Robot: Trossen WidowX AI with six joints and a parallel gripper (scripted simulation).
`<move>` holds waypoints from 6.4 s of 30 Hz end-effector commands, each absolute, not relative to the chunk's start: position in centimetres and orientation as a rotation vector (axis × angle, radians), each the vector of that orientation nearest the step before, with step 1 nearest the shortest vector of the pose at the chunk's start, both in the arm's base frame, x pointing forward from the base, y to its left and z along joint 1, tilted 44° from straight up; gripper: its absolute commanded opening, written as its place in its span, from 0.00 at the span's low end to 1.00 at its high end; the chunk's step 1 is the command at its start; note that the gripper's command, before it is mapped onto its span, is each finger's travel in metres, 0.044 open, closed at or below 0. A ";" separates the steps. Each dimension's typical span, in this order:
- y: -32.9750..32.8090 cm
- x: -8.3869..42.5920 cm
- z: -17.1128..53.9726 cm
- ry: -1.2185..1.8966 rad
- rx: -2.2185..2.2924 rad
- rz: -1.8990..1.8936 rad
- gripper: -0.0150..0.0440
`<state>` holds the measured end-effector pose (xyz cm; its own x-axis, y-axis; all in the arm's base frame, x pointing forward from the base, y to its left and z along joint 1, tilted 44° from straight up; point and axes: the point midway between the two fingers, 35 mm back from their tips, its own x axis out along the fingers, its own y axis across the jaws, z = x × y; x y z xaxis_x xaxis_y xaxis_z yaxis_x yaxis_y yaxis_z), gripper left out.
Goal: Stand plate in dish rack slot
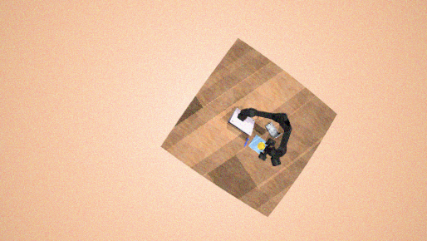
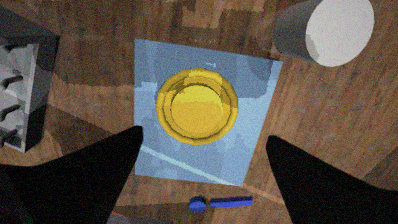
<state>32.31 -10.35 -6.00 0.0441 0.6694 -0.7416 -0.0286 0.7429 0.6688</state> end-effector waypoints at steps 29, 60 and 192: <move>-7.3 32.3 -8.5 1.455 0.624 0.561 0.93; -5.9 32.3 -10.0 1.455 0.625 0.563 0.83; -0.4 23.9 11.4 1.465 1.565 -1.098 0.25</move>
